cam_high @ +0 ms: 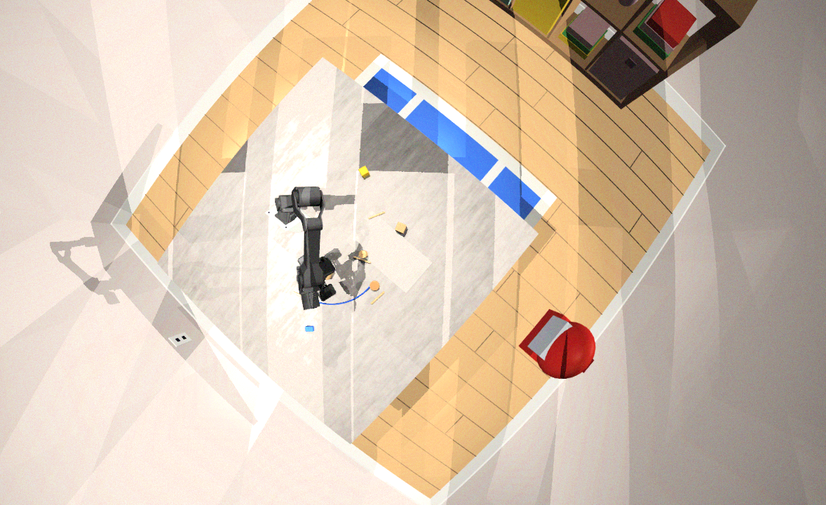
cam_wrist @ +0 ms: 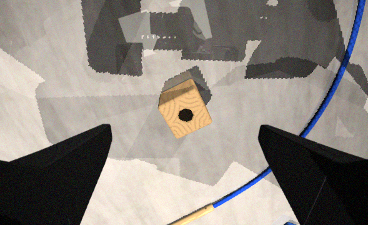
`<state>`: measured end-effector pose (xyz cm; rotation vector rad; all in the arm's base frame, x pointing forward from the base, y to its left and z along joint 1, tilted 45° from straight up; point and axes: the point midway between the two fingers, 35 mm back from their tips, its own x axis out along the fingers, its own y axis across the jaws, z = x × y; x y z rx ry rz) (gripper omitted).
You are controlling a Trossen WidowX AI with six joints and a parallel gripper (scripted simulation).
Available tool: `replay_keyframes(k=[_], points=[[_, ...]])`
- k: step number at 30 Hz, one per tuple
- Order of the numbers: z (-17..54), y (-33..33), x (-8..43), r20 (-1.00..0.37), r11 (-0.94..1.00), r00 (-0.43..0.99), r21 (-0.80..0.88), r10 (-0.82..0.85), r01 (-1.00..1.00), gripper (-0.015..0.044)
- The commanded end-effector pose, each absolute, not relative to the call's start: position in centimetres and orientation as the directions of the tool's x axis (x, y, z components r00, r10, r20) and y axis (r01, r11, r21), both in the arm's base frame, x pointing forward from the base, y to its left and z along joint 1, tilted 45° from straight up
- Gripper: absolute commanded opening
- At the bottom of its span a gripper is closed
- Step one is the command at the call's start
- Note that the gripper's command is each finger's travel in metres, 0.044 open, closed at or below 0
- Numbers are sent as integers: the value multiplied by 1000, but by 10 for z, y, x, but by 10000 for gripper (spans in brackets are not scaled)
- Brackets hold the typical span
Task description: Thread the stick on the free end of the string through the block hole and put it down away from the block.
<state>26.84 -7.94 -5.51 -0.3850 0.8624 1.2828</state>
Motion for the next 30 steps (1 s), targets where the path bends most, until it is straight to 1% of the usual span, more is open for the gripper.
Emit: replay_keyframes(k=[1,9,12,14,17,21,25,28,30], points=[[-56,-74,268,-718,257,41,194,695,-947,440],[-56,-74,268,-718,268,41,205,695,-941,440],[-55,-76,268,-718,412,41,350,694,-842,440],[-55,-78,268,-719,520,41,461,694,-719,440],[-54,-80,268,-719,643,42,593,694,-484,440],[-53,-83,268,-719,718,42,687,694,-108,440],[-52,-86,268,-719,682,42,674,694,284,440],[-52,-88,268,-719,584,42,595,694,553,440],[-51,-90,268,-719,511,42,532,694,675,440]])
